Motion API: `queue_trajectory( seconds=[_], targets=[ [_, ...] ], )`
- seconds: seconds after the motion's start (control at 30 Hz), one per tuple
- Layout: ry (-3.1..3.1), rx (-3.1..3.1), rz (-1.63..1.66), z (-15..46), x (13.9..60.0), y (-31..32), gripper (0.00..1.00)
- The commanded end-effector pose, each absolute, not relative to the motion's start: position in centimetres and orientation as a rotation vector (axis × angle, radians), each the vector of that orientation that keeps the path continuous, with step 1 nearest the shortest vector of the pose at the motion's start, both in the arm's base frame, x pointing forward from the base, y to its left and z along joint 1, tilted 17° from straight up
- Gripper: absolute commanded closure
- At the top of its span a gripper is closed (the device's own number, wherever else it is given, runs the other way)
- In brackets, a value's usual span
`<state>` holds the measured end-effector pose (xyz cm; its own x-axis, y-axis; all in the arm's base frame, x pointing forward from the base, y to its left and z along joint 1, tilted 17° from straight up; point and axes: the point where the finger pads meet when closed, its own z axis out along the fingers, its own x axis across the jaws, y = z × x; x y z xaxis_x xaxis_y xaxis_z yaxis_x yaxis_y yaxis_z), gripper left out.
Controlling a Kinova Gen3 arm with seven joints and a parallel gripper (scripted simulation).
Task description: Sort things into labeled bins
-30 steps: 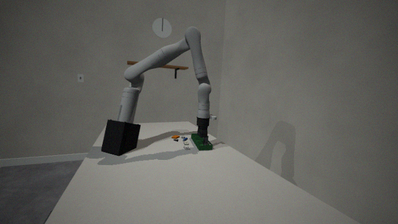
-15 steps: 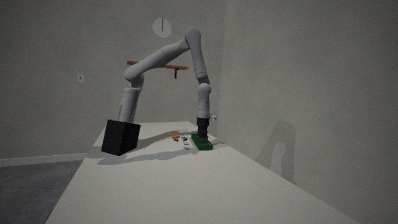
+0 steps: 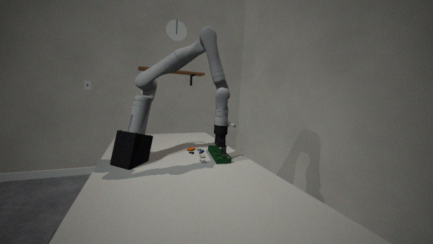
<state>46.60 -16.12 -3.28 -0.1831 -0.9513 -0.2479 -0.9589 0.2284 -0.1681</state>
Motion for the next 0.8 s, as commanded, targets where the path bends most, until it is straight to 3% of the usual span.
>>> queue_trajectory(
  seconds=[0.0, 0.57, 0.77],
  targets=[
    [2.208, -1.781, 0.026, -2.7, 46.7, -16.4, 0.69],
    [2.208, -1.781, 0.026, -0.4, 46.1, -16.9, 0.69],
    [2.208, -1.781, 0.026, 0.4, 46.8, -14.1, 0.69]
  ],
)
